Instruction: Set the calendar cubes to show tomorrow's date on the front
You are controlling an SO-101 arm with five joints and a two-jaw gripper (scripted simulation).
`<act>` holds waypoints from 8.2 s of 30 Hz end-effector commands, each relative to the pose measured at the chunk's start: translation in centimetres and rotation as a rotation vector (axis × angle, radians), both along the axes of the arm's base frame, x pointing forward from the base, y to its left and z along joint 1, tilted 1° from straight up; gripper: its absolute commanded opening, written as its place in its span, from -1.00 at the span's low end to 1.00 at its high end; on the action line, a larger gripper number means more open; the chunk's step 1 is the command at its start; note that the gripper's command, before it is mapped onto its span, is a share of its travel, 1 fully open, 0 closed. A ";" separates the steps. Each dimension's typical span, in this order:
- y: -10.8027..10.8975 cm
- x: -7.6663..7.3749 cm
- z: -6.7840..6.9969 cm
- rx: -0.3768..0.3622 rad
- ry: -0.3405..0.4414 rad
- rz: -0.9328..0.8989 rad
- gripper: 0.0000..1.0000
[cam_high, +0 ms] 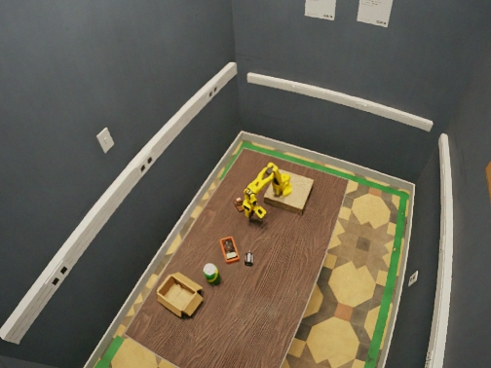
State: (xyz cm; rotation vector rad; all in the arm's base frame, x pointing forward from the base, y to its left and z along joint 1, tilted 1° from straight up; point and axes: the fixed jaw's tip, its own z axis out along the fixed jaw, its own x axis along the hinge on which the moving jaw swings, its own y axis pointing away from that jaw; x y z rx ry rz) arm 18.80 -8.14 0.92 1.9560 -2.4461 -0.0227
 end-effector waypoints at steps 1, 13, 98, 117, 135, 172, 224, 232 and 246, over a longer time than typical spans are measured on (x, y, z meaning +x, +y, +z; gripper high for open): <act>2.0 0.6 -0.4 0.001 0.000 0.088 -1.00; 2.9 0.8 -0.6 0.002 0.001 0.136 -1.00; 3.0 0.3 -2.6 0.006 0.015 0.138 -1.00; 3.0 0.3 -3.3 0.006 0.015 0.138 -1.00; 3.0 0.3 -4.0 0.006 0.015 0.138 -1.00; 3.0 0.2 -4.7 0.006 0.015 0.138 -0.75; 3.0 0.4 -3.5 0.006 0.015 0.138 -0.29; 2.9 0.6 -1.4 0.006 0.015 0.138 -0.29; 3.0 0.4 1.3 0.006 0.015 0.138 -0.29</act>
